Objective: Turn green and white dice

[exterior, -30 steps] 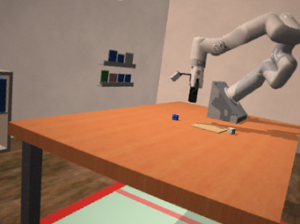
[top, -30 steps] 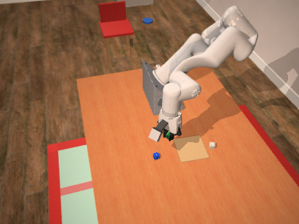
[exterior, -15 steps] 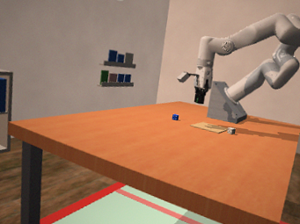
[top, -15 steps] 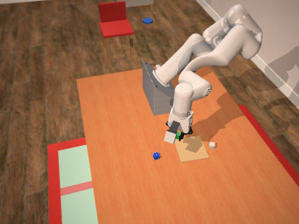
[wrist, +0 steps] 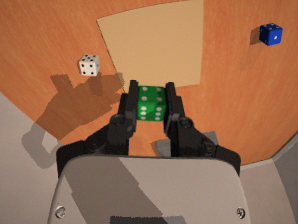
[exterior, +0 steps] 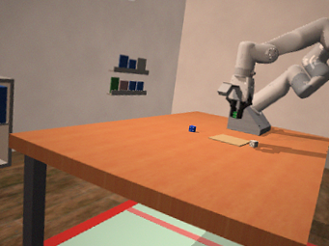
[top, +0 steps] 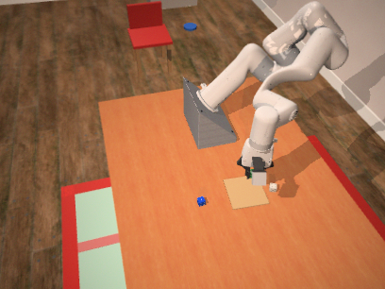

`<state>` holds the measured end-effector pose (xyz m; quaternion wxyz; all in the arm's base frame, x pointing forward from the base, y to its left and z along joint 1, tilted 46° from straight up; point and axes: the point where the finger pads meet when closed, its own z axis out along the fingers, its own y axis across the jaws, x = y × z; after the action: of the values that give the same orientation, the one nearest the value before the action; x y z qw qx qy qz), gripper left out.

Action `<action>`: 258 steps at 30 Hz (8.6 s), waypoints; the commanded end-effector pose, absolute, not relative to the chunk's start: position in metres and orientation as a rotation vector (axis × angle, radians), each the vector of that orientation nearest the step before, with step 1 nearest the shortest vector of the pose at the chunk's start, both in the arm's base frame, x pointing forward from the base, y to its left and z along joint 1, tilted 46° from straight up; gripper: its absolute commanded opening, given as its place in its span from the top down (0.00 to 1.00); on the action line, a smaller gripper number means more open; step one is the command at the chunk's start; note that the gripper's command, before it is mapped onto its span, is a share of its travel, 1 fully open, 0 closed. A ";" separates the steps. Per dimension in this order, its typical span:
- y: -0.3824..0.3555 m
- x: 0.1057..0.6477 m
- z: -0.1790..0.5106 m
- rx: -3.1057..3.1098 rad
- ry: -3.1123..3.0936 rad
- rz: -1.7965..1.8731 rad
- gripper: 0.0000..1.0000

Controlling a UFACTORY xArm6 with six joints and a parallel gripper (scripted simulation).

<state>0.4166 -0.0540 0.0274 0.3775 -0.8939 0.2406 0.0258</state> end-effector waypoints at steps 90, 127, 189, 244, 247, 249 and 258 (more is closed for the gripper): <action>0.063 0.418 0.123 -1.844 0.243 -1.486 0.79; 0.110 0.428 0.076 -1.844 0.243 -1.486 0.79; 0.119 0.430 0.067 -1.844 0.243 -1.486 0.79; 0.119 0.430 0.067 -1.844 0.243 -1.486 0.58; 0.119 0.430 0.067 -1.844 0.243 -1.486 0.58; 0.119 0.430 0.067 -1.844 0.243 -1.486 0.58; 0.119 0.430 0.067 -1.844 0.243 -1.486 0.58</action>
<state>0.4300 0.1195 0.0667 0.3715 -0.7195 0.0947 -0.5791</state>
